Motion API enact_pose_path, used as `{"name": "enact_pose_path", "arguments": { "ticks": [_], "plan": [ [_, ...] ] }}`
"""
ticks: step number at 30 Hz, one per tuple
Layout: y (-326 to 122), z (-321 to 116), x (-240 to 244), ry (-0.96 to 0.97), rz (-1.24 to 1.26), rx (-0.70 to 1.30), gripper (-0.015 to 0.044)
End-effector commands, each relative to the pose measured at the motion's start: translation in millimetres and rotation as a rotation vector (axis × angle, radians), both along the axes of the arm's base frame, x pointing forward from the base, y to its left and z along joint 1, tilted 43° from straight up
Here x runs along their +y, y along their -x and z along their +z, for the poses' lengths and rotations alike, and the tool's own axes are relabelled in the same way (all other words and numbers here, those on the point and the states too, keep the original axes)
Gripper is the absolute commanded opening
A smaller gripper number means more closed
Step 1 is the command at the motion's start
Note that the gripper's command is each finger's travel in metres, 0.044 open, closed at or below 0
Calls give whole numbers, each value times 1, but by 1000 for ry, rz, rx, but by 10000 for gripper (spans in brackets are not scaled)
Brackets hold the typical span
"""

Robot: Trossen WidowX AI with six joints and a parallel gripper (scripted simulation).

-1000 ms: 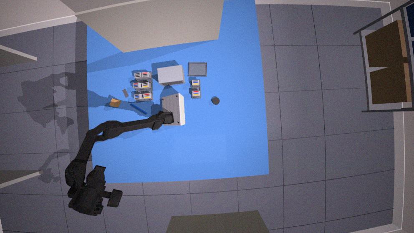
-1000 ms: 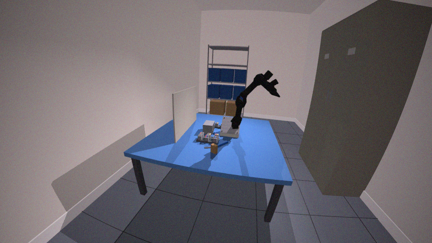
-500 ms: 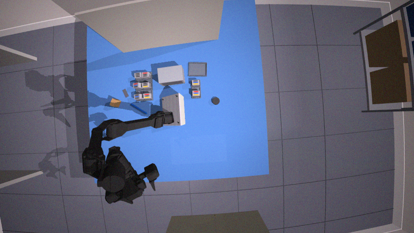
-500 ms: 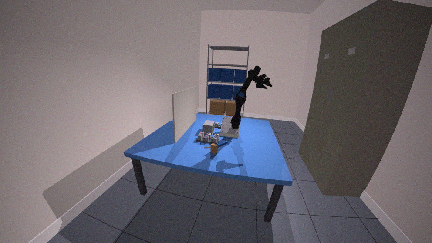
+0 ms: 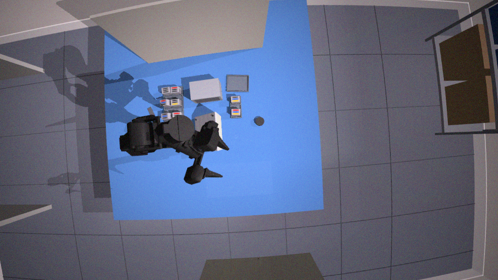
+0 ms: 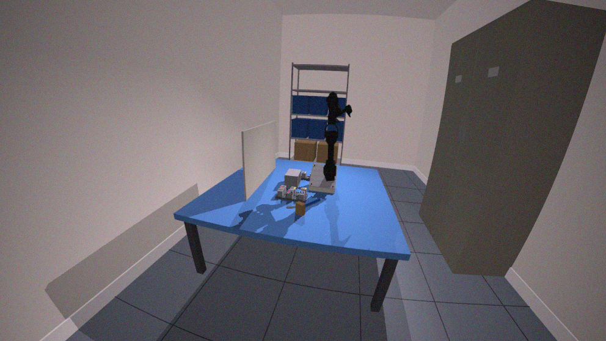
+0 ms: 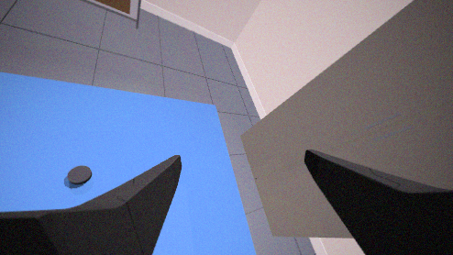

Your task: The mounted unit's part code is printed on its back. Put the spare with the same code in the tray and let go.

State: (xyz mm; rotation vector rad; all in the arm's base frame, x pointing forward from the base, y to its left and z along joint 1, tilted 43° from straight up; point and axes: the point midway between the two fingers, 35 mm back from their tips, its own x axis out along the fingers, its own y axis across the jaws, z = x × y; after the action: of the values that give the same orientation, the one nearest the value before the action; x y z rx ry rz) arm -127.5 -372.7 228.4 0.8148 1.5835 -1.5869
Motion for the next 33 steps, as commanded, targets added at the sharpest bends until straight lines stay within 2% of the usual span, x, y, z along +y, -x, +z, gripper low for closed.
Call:
{"name": "enact_pose_path", "arguments": {
  "ticks": [1, 8, 15, 25, 31, 33],
  "plan": [
    [-42, -19, -10, -34, 90, -81, 440],
    [-138, -55, -15, -163, 350, -279, 440],
    [-255, -90, 14, -349, 648, -514, 440],
    [-401, -124, 115, -666, 1021, -824, 440],
    [-463, -131, 195, -883, 1168, -1027, 440],
    [-469, -131, 205, -908, 1181, -1052, 440]
  ]
}}
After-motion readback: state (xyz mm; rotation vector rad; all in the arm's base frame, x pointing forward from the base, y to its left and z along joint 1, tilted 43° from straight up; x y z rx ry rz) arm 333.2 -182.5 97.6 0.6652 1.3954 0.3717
